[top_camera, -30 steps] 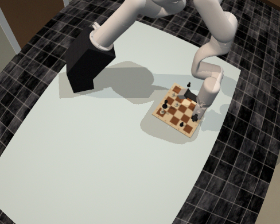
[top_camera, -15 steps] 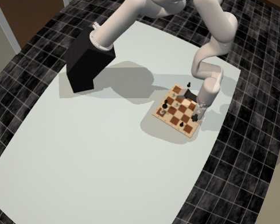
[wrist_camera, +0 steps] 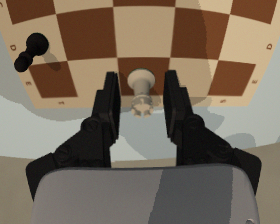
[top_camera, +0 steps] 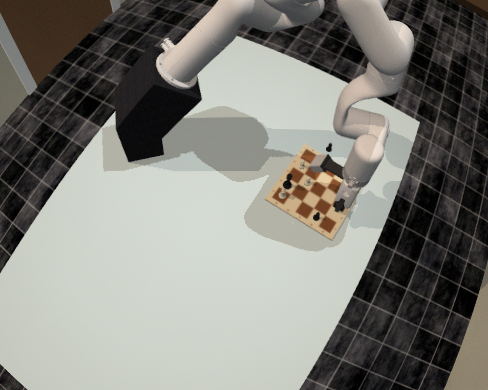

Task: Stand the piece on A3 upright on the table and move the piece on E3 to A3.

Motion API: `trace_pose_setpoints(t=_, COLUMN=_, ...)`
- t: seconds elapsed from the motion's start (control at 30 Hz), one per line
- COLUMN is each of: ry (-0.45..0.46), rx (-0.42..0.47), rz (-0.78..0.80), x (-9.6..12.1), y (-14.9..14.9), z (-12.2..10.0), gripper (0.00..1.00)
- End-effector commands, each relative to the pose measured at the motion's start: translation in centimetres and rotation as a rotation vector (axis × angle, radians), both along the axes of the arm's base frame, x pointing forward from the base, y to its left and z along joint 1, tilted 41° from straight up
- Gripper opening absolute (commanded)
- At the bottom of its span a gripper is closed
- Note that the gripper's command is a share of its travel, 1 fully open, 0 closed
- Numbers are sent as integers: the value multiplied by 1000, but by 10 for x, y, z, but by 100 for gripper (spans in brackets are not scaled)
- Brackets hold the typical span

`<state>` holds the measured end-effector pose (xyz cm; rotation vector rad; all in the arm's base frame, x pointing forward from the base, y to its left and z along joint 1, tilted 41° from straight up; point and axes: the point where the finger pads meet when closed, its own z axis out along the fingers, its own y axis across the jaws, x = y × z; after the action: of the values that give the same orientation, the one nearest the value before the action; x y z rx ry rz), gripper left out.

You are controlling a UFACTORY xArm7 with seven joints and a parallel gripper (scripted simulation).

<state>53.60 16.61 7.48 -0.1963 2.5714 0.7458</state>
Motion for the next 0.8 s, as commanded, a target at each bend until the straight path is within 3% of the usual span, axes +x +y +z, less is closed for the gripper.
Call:
trace_pose_setpoints(t=0.0, ry=-2, rx=-1, rz=-2, x=1, y=-1, z=1, gripper=37)
trace_pose_setpoints(t=0.17, ry=-2, rx=-1, rz=-2, x=1, y=-1, z=1, gripper=37)
trace_pose_setpoints(t=0.2, ry=-2, rx=-1, rz=-2, x=1, y=-1, z=1, gripper=0)
trace_pose_setpoints(t=0.77, ry=-2, rx=-1, rz=-2, x=1, y=-1, z=1, gripper=0)
